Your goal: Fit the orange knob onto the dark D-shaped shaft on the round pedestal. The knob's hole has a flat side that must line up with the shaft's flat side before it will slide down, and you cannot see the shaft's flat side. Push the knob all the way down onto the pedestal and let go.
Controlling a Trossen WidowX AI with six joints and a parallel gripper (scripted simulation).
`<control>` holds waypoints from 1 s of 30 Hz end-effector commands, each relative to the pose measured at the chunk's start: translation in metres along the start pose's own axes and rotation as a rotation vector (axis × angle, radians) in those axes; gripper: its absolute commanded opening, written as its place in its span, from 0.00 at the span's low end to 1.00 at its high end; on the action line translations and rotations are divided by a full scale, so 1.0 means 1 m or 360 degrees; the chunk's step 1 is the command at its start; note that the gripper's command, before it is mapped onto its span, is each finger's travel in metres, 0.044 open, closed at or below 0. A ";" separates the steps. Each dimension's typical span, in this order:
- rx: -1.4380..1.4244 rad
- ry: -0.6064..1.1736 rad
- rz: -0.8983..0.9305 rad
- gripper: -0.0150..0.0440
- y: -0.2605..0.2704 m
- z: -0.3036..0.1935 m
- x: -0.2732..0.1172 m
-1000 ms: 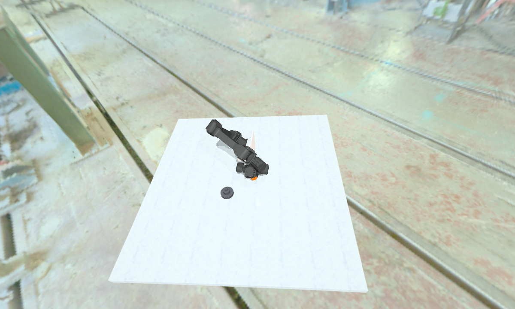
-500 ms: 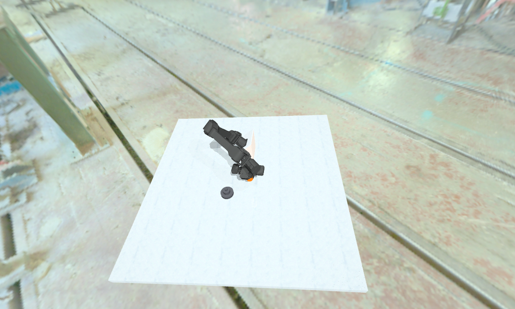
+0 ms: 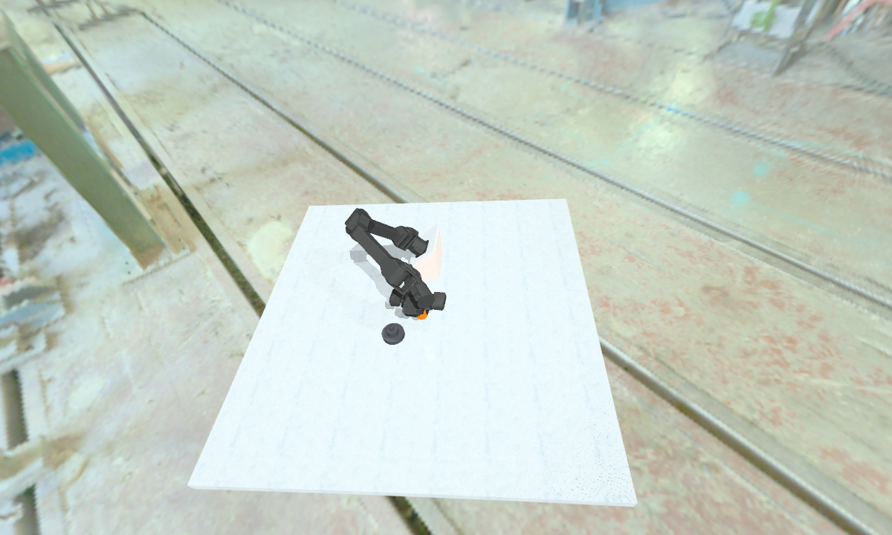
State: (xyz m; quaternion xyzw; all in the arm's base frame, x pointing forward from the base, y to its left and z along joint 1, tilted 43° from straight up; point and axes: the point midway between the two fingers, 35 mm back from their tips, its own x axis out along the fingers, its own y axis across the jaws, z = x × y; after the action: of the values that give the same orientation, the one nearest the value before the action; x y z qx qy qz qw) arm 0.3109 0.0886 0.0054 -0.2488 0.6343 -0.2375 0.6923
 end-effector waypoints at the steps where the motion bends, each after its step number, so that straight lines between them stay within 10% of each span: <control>1: 0.0021 -0.0014 0.0004 0.25 -0.012 0.005 0.002; 30: -0.0017 -0.0016 -0.0030 0.25 -0.096 0.025 0.024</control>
State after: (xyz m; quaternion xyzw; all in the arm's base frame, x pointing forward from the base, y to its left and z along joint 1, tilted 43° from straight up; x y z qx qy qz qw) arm 0.3350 0.0099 0.0444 -0.2566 0.6325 -0.2385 0.6908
